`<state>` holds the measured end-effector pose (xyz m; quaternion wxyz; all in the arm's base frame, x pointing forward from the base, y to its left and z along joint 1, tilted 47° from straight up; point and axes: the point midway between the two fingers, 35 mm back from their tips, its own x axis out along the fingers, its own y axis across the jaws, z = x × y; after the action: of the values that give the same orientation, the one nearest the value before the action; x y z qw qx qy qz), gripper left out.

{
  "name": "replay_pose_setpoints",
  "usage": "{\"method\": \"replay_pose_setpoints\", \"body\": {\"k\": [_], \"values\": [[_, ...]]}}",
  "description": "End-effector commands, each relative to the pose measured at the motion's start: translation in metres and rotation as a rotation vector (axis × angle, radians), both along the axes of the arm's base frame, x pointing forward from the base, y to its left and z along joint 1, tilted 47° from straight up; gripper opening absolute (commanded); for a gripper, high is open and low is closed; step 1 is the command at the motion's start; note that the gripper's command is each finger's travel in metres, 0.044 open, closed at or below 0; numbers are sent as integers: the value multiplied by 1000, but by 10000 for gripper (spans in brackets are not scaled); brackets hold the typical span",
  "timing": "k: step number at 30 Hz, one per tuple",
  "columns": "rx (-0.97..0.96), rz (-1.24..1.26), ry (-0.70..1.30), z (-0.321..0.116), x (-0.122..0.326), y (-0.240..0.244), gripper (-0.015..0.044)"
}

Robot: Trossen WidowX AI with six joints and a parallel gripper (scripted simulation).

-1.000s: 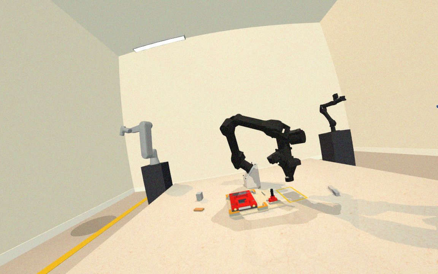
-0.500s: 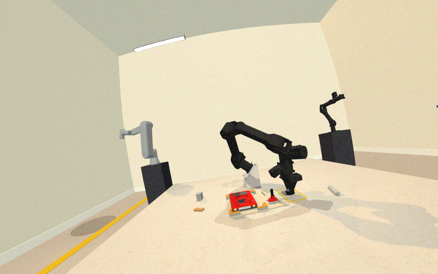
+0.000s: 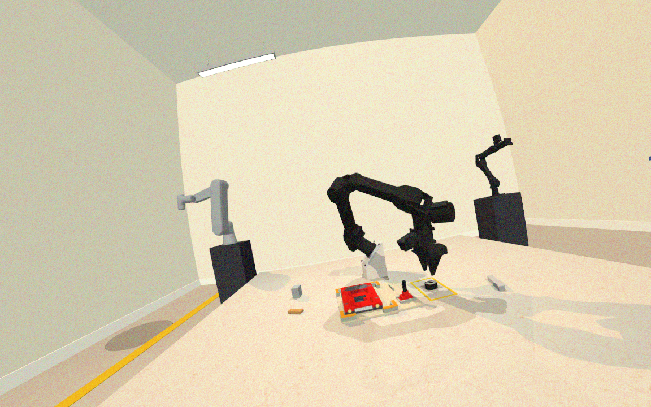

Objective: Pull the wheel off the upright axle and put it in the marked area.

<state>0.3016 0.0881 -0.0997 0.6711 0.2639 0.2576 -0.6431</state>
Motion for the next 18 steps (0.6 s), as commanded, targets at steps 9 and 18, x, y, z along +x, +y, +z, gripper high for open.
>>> {"method": "replay_pose_setpoints", "body": {"k": [9,18], "values": [[13,4,-10,55,-66,22,440],[10,1,-10,67,-84,21,440]]}}
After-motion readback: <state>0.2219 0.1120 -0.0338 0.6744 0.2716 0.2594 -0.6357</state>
